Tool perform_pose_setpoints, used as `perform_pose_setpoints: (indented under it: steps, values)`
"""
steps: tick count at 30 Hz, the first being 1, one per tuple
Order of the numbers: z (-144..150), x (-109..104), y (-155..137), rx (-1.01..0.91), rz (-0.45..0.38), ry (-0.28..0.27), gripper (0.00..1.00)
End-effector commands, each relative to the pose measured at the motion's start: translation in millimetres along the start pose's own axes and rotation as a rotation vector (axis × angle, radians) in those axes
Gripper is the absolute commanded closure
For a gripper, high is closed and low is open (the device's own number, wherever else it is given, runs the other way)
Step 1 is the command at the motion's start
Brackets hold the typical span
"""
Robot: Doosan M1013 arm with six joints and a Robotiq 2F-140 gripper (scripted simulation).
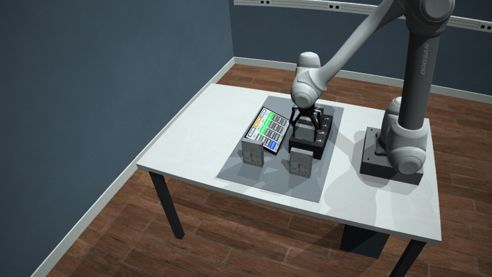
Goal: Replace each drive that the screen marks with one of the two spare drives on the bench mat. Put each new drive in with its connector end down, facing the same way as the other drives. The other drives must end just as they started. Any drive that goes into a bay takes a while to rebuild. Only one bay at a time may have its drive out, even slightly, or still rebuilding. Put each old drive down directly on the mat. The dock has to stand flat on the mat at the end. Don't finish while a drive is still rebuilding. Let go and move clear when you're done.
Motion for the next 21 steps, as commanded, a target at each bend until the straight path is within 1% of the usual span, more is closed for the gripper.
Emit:
perform_pose_setpoints:
  steps: [1,11,12,21]
  values:
    - [-0.4,-0.4,-0.1,0.0,0.0,0.001,0.9]
    - [-0.4,-0.4,-0.1,0.0,0.0,0.001,0.9]
    - [-0.4,-0.4,-0.1,0.0,0.0,0.001,0.11]
    - [-0.4,-0.4,-0.1,0.0,0.0,0.001,0.11]
Point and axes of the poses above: the point where the finger pads meet when closed, its own x axis out along the fingers, its own z axis across the jaws, y = z × x, the point moved 1 cm from there along -x, back along the fingers, and after that the axes turned 5 degrees about -x, right-handed, at the moved point
